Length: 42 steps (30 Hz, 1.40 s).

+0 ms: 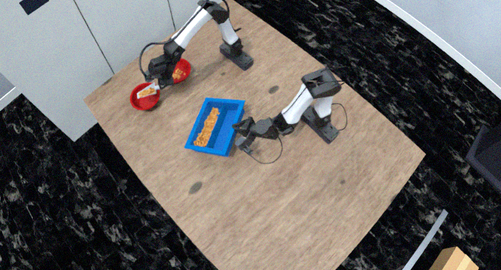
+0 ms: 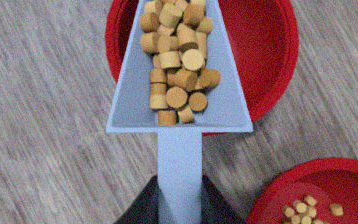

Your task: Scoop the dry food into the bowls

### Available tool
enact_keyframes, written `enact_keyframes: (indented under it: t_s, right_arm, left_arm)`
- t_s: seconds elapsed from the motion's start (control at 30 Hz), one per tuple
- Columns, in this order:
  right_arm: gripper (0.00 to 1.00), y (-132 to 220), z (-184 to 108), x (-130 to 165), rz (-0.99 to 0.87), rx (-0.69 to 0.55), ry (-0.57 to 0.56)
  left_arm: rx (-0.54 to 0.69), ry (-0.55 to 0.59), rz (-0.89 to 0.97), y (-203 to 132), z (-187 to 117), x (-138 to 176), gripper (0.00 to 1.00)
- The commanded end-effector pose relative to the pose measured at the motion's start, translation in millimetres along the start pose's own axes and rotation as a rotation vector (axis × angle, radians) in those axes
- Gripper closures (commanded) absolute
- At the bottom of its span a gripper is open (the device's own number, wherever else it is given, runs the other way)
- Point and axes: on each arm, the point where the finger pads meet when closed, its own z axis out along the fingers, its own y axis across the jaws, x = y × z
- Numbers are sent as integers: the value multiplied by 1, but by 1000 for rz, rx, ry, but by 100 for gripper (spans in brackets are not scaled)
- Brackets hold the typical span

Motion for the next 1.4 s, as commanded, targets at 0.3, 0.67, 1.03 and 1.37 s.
enact_keyframes:
  t_s: [0.3,0.67,1.03,1.37]
  right_arm:
    - [100,6,-21,-24,8,-41,-75]
    - [100,6,-21,-23,9,-39,-72]
    - [100,4,-20,-20,7,-38,-61]
    - [100,3,-20,-20,10,-31,-60]
  left_arm:
    - [99,-17,114,-43,-3,-7,100]
    - [99,-17,114,-43,-3,-7,100]
    - [99,-17,114,-43,-3,-7,100]
    - [99,-17,114,-43,-3,-7,100]
